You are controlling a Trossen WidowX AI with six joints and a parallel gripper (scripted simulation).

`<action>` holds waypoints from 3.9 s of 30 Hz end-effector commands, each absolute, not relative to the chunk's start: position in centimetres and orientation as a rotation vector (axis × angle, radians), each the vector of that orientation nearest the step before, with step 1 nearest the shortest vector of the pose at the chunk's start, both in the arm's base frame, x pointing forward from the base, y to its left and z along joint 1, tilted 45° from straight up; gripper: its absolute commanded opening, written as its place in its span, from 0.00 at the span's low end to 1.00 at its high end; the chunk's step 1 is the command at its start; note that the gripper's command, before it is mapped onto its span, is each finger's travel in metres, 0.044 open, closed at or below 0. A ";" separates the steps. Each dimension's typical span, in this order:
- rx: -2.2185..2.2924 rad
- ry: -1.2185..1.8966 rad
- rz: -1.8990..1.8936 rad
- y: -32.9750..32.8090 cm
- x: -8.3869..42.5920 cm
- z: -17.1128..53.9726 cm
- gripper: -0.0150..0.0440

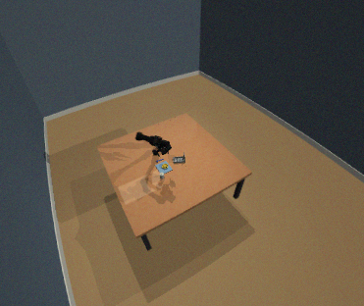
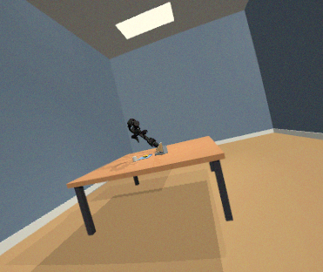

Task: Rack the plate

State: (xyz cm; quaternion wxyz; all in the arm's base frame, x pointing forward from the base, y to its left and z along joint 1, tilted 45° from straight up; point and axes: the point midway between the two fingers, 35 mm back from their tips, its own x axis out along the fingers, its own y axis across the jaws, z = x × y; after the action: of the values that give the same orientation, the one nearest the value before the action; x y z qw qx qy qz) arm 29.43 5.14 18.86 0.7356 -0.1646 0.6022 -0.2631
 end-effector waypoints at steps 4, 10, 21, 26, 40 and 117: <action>-0.450 1.363 -0.576 2.8 30.0 16.3 0.93; -0.618 1.427 -0.592 -2.6 29.6 10.9 0.93; -0.623 1.430 -0.592 -3.1 30.1 10.4 0.93; -0.622 1.430 -0.591 -3.7 30.2 9.8 0.93; -0.622 1.429 -0.591 -5.2 30.3 8.2 0.93; -0.668 1.356 -0.472 5.6 30.5 18.5 0.25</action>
State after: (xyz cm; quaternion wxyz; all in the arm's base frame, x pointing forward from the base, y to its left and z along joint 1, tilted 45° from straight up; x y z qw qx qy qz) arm 30.59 5.06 18.10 0.7030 -0.3012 0.6078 -0.2135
